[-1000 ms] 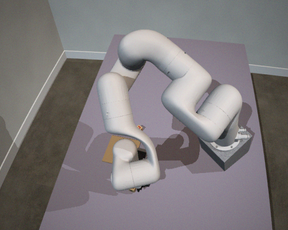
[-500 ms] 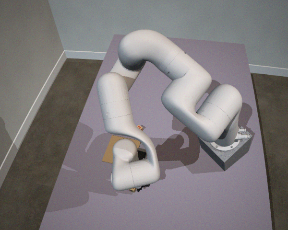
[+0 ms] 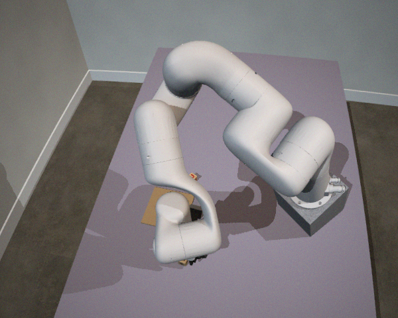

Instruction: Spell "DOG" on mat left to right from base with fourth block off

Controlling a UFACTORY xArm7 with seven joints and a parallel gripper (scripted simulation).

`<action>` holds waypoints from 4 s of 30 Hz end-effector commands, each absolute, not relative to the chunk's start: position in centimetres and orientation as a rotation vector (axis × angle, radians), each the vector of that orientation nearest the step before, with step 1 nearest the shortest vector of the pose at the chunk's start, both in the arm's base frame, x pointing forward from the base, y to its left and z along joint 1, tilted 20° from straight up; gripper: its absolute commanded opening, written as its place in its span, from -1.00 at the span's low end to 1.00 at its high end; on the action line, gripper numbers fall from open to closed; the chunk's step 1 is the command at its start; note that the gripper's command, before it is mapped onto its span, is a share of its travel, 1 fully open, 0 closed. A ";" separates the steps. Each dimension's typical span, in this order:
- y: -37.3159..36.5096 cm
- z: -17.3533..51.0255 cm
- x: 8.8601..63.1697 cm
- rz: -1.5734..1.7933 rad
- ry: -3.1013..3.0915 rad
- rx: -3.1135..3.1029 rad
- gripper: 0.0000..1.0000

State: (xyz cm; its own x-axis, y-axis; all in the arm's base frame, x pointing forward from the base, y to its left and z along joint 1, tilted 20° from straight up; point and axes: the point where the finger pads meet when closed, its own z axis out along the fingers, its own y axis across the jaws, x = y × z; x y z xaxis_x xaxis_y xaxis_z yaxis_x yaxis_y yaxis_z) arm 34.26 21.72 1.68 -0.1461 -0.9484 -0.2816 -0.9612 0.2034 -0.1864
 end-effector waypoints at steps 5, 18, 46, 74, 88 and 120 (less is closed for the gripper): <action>21.9 1.3 34.4 0.052 2.148 -1.791 0.26; 22.3 -0.4 34.8 0.052 2.148 -1.791 0.26; 22.5 -1.0 35.0 0.052 2.148 -1.791 0.26; 22.5 -1.0 35.0 0.052 2.148 -1.791 -0.16; 22.5 -1.0 35.0 0.052 2.148 -1.791 -0.57; 22.3 -0.3 34.8 0.052 2.148 -1.791 -0.57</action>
